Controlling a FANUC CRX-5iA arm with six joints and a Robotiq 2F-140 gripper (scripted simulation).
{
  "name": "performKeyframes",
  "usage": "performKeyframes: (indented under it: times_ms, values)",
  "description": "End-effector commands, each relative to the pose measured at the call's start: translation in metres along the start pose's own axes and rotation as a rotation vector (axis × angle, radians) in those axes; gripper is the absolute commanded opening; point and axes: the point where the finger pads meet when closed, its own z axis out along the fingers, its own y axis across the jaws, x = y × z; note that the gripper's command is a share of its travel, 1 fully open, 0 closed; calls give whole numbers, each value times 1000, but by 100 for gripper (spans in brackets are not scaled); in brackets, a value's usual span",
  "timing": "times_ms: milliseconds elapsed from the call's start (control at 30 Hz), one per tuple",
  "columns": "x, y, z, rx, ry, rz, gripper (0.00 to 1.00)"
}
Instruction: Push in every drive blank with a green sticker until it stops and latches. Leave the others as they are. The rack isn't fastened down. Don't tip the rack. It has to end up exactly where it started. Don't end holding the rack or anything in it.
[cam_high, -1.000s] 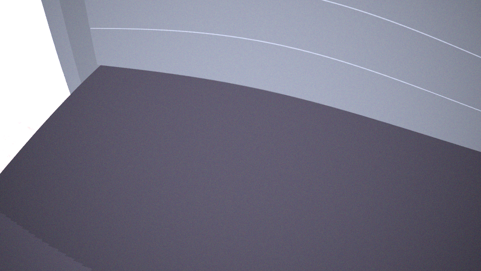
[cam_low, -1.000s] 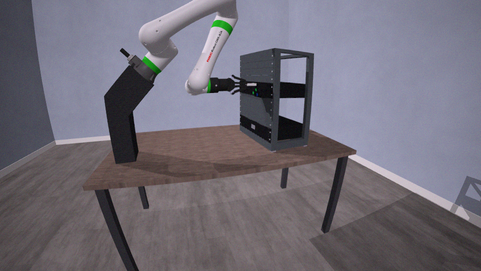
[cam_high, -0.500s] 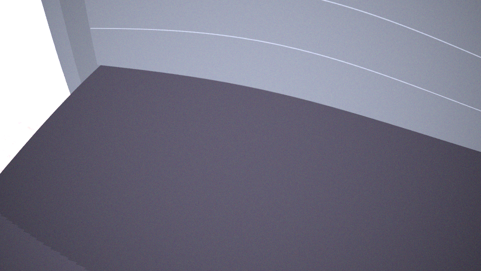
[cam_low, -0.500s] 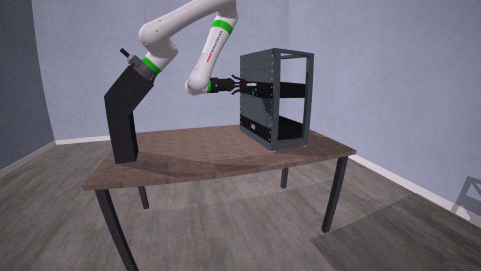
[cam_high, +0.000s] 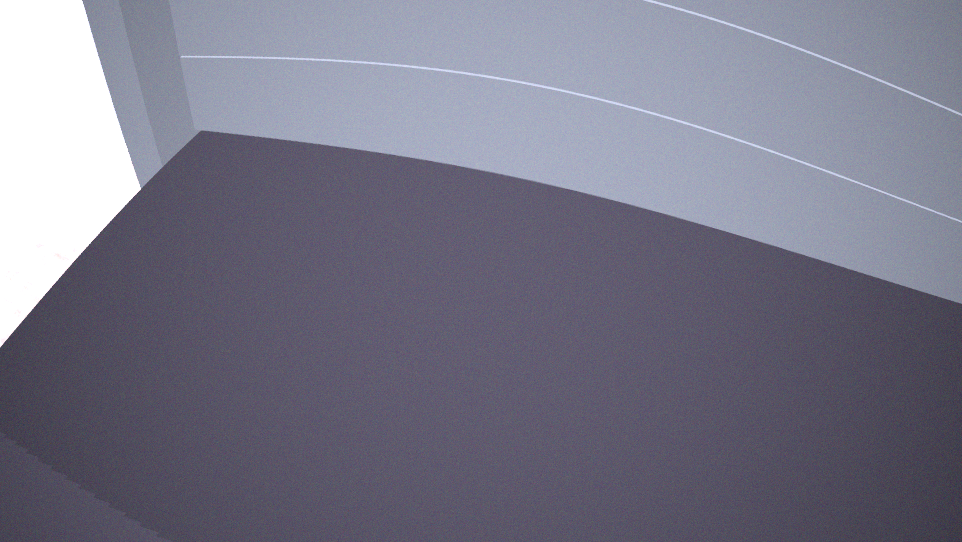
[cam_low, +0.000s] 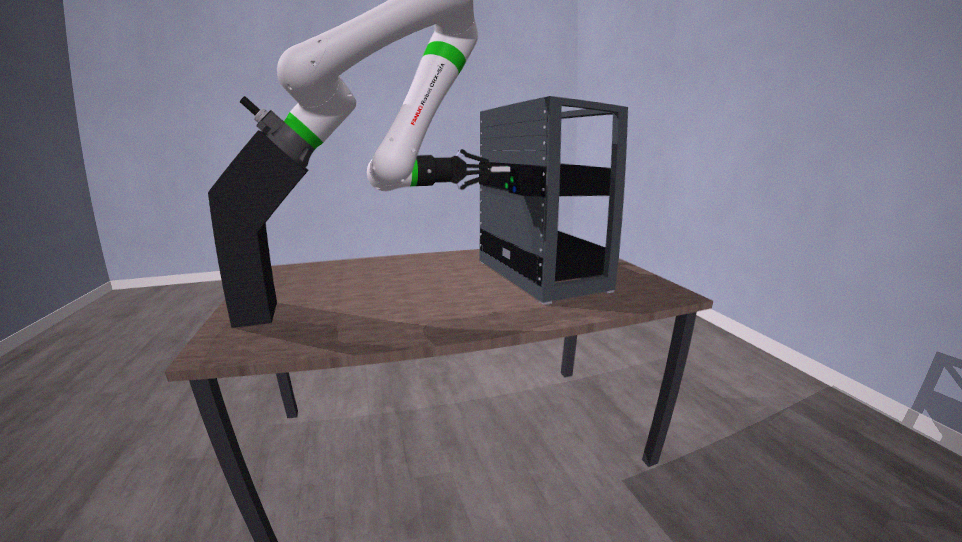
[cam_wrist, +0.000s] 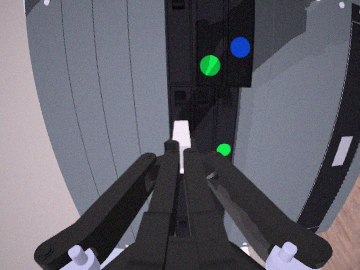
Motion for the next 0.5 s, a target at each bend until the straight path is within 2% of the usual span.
performKeyframes:
  times_ms: [0, 300, 467]
  values:
    - [0, 0, -5, 1, -1, 0, 0]
    - [0, 0, -56, 1, -1, 0, 0]
    - [0, 0, -70, 1, -1, 0, 0]
